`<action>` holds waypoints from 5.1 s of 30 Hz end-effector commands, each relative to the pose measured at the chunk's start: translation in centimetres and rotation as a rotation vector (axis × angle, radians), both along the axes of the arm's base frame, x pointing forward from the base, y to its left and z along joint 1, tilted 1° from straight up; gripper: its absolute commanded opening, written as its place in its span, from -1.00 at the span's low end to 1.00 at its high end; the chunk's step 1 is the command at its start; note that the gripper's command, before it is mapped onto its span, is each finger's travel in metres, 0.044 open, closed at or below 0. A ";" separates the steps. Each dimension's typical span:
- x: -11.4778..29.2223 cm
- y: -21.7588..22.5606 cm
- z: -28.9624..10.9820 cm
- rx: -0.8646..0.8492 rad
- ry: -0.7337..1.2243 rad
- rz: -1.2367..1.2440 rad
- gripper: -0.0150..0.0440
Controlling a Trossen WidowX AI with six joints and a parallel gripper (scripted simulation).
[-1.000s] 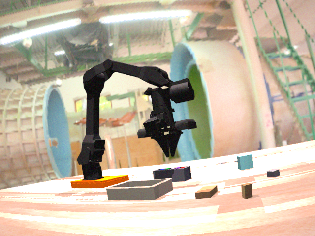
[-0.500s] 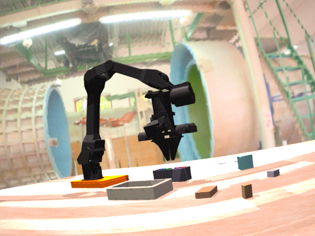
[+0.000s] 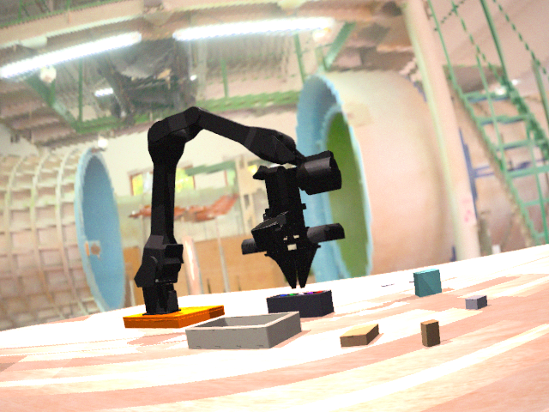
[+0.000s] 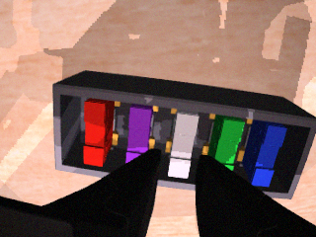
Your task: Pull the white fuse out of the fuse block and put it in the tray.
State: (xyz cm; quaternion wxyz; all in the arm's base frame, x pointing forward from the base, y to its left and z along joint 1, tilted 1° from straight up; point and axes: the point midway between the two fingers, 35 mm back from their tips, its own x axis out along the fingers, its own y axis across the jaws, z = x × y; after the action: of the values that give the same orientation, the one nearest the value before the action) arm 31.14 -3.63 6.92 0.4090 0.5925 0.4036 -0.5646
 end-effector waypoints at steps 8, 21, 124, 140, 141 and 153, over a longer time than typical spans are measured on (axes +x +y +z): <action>-0.2 -0.1 -0.7 -0.002 0.007 -0.002 -0.25; -0.2 -0.1 -1.2 -0.002 0.007 -0.002 -0.25; -0.2 -0.1 2.0 -0.002 0.006 -0.002 -0.49; -0.3 -0.1 3.9 -0.002 0.006 -0.002 -0.49; -0.3 -0.1 4.1 -0.002 0.006 -0.002 -0.49; -0.1 -2.7 4.5 -0.005 0.006 -0.003 -0.49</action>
State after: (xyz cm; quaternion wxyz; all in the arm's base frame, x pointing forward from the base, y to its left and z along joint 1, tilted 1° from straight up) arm 30.91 -4.71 11.30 0.4082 0.5903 0.4050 -0.5665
